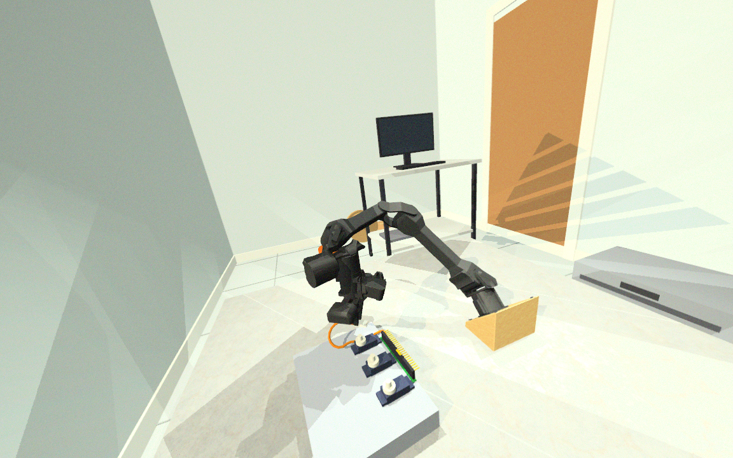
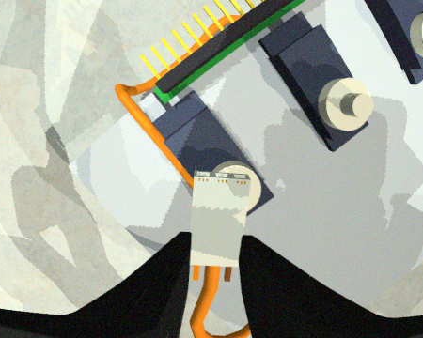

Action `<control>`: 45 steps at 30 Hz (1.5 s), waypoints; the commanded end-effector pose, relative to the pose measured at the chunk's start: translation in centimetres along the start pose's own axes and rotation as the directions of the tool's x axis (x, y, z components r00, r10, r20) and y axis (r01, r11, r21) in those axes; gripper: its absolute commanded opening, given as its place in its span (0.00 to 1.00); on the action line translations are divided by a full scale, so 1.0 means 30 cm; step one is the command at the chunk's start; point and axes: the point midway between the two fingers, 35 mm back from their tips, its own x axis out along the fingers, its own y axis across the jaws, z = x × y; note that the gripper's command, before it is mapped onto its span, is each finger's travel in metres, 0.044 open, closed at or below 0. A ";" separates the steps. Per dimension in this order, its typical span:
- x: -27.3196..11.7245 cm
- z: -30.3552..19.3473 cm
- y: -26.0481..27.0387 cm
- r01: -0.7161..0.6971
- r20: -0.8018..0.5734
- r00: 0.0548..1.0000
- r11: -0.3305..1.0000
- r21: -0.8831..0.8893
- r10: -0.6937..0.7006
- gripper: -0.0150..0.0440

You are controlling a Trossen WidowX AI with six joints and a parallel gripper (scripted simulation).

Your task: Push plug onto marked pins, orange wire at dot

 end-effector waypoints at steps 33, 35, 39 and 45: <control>-0.013 0.270 -0.015 -0.007 0.012 1.000 0.487 0.873 -0.008 0.25; -0.013 0.285 -0.013 -0.008 0.012 1.000 0.435 0.900 -0.007 0.25; -0.011 0.314 -0.010 -0.010 0.012 1.000 0.327 0.945 -0.007 0.25; -0.008 0.357 -0.004 -0.011 0.012 1.000 0.156 0.988 -0.005 0.25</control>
